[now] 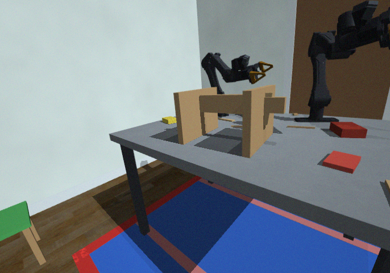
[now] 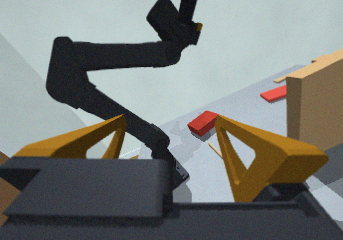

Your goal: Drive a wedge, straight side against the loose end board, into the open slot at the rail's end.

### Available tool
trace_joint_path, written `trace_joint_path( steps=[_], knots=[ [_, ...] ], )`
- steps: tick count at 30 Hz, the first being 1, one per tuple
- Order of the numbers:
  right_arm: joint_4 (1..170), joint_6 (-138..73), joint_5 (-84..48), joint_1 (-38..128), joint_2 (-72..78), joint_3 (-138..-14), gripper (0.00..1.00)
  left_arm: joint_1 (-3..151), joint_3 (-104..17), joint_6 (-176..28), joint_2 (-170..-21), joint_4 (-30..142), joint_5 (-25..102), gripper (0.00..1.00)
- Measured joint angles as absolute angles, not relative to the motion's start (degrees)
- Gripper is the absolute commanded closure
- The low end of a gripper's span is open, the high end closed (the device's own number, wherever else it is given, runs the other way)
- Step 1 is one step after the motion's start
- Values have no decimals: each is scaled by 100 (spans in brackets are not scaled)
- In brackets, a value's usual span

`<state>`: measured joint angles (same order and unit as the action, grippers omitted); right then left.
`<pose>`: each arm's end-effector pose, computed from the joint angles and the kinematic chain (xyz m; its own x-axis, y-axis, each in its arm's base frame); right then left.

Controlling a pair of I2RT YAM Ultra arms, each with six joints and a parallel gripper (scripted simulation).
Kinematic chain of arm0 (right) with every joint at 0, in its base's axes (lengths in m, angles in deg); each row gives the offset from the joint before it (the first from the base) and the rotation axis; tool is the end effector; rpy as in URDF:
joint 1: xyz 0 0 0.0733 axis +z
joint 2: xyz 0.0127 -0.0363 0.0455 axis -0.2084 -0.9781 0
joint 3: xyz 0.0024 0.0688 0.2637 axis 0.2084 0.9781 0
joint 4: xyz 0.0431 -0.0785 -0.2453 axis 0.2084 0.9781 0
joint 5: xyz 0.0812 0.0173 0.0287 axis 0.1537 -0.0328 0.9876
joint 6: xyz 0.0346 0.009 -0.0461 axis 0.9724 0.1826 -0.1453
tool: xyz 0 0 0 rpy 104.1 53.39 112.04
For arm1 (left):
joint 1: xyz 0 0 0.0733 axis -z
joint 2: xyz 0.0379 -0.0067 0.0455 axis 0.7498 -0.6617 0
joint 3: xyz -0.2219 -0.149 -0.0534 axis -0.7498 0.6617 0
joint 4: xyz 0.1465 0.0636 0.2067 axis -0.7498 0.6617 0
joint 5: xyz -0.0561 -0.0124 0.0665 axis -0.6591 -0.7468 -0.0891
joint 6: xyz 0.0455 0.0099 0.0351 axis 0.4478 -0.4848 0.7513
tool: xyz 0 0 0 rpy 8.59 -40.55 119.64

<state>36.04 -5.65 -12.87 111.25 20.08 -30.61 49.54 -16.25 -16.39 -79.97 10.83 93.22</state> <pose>-0.0489 0.2517 0.2629 -0.4388 -0.0578 -0.8967 -0.8393 -0.3301 0.4320 0.2624 0.0297 0.3595 -0.4075 0.5149 -0.7542 -0.6993 0.3552 0.6203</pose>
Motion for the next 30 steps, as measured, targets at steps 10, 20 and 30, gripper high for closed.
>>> trace_joint_path(
  steps=[10,20,30],
  knots=[
    [4054,-823,-1396,10115,2091,-3384,0,4952,-1762,-2166,-7919,1481,8826,0],
    [4428,-1039,-1457,9341,2146,-3625,0,4941,-1874,-2625,-7851,1839,8395,0],
    [4859,-1301,-1577,8340,2220,-3968,0,4928,-2020,-3169,-7770,2252,7886,0]
  ],
)
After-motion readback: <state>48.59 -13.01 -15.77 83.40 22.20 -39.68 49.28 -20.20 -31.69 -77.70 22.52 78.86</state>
